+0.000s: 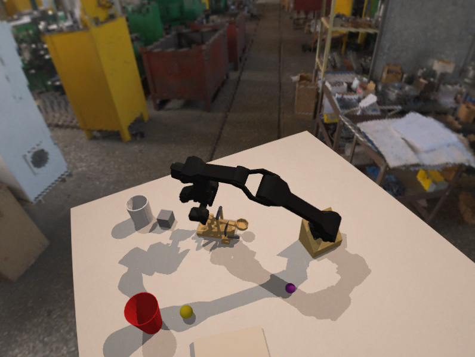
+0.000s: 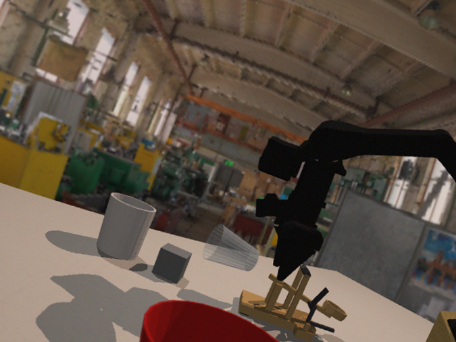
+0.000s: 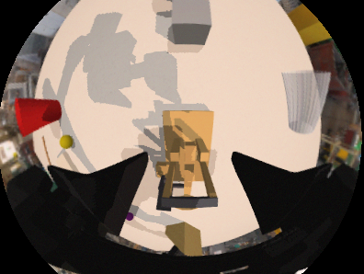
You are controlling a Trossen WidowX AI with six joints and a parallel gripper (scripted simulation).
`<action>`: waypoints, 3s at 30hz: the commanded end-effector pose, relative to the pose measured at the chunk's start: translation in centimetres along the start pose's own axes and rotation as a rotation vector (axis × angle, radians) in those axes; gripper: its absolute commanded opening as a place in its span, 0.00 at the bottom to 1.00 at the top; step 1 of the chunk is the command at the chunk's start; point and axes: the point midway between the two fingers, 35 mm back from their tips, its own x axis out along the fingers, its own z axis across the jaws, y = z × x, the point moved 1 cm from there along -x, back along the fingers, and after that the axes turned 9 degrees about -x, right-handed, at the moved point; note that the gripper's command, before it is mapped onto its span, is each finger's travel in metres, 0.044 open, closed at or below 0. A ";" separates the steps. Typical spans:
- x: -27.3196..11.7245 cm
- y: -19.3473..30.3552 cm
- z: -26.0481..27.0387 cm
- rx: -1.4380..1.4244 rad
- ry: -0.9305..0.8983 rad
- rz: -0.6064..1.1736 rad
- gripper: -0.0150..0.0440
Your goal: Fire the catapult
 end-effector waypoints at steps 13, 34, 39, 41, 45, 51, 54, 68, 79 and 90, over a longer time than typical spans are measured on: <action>2.7 0.0 0.0 0.008 -0.007 0.000 1.00; 4.8 0.0 0.1 0.000 -0.002 0.000 0.87; 4.8 0.0 0.1 0.000 -0.002 0.000 0.64; 4.8 0.0 0.1 0.000 -0.002 0.000 0.56; 4.8 0.0 0.1 0.000 -0.002 0.000 0.44; 2.3 0.0 0.0 0.001 -0.001 0.000 0.28; -0.2 0.1 0.0 0.001 -0.001 0.000 0.25; 1.3 0.0 0.0 0.006 -0.003 0.000 0.25; 3.0 -0.1 -0.1 0.009 -0.005 0.000 0.25; 4.8 0.0 -0.1 0.012 -0.007 0.000 0.25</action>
